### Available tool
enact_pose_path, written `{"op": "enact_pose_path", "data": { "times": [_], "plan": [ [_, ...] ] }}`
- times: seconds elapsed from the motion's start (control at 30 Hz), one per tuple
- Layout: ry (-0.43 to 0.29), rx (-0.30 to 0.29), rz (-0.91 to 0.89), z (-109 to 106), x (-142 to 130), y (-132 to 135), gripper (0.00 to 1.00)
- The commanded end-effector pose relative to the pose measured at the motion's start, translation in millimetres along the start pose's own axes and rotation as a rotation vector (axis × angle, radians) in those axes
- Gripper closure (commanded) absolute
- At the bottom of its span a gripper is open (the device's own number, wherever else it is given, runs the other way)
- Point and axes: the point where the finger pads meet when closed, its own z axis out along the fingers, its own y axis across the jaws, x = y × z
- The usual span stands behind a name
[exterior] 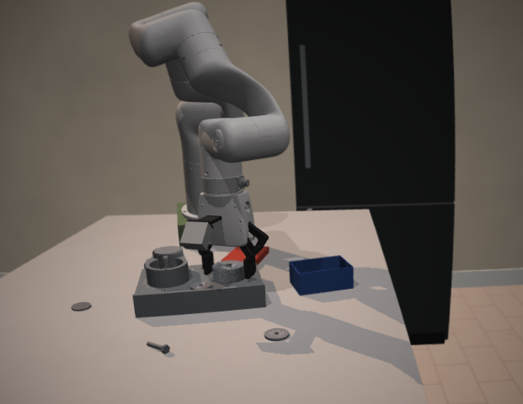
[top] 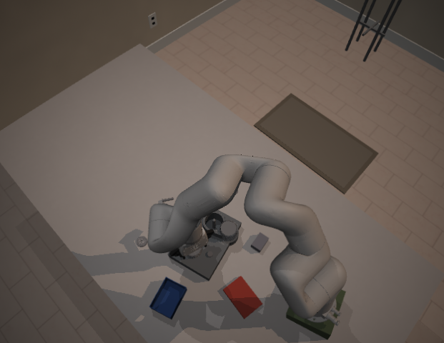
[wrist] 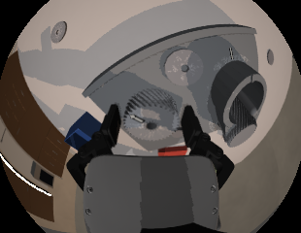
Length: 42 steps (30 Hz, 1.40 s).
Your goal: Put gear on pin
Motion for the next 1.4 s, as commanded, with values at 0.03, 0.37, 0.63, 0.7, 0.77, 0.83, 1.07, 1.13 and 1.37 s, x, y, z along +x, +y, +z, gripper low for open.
{"op": "enact_pose_path", "data": {
  "times": [0.03, 0.37, 0.63, 0.7, 0.77, 0.83, 1.07, 1.13, 1.37],
  "plan": [
    [0.003, 0.001, 0.0, 1.2, 0.9, -0.7, 0.07],
    [0.003, 0.001, 0.0, 1.9, 0.9, -0.7, 0.07],
    [0.003, 0.001, 0.0, 1.9, 0.9, -0.7, 0.07],
    [0.003, 0.001, 0.0, 1.9, 0.9, -0.7, 1.0],
    [0.003, 0.001, 0.0, 1.9, 0.9, -0.7, 1.0],
    [0.003, 0.001, 0.0, 1.9, 0.9, -0.7, 1.0],
    [0.003, 0.001, 0.0, 1.9, 0.9, -0.7, 1.0],
    [0.003, 0.001, 0.0, 1.9, 0.9, -0.7, 1.0],
    [0.003, 0.001, 0.0, 1.9, 0.9, -0.7, 1.0]
  ]
}}
